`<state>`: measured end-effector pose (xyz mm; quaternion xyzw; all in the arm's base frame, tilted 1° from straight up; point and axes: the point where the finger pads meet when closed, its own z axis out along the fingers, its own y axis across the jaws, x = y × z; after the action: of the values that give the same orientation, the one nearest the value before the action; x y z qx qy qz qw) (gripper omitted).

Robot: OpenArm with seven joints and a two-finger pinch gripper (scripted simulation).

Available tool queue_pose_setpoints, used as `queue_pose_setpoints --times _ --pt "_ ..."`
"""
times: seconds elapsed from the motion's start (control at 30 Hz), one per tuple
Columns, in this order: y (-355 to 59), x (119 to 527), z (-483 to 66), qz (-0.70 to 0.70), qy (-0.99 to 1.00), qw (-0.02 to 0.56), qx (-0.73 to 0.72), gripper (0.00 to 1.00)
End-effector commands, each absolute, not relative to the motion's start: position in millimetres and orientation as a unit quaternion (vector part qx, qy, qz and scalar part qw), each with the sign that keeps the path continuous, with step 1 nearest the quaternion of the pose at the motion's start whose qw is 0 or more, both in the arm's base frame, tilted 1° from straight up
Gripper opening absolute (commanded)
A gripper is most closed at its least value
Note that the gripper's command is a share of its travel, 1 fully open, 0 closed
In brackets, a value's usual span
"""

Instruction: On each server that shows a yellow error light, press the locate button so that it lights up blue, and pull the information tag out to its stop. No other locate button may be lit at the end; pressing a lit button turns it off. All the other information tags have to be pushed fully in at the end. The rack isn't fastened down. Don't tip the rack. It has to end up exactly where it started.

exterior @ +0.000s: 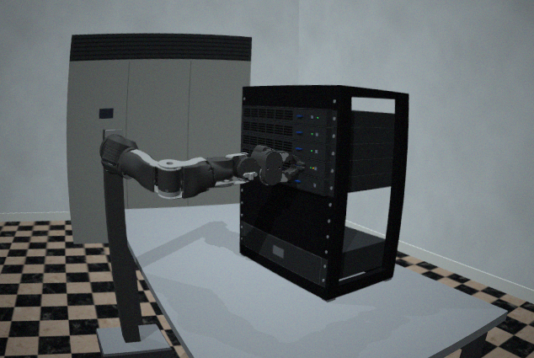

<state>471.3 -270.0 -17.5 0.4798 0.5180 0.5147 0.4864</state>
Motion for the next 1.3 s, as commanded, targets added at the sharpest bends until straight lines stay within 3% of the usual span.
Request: queue_pose_setpoints --times 0.0,1.27 --pt "-270 471 -15 0.516 0.518 0.487 0.478 0.0" --pt "-272 447 -15 0.516 0.517 0.488 0.478 0.0"
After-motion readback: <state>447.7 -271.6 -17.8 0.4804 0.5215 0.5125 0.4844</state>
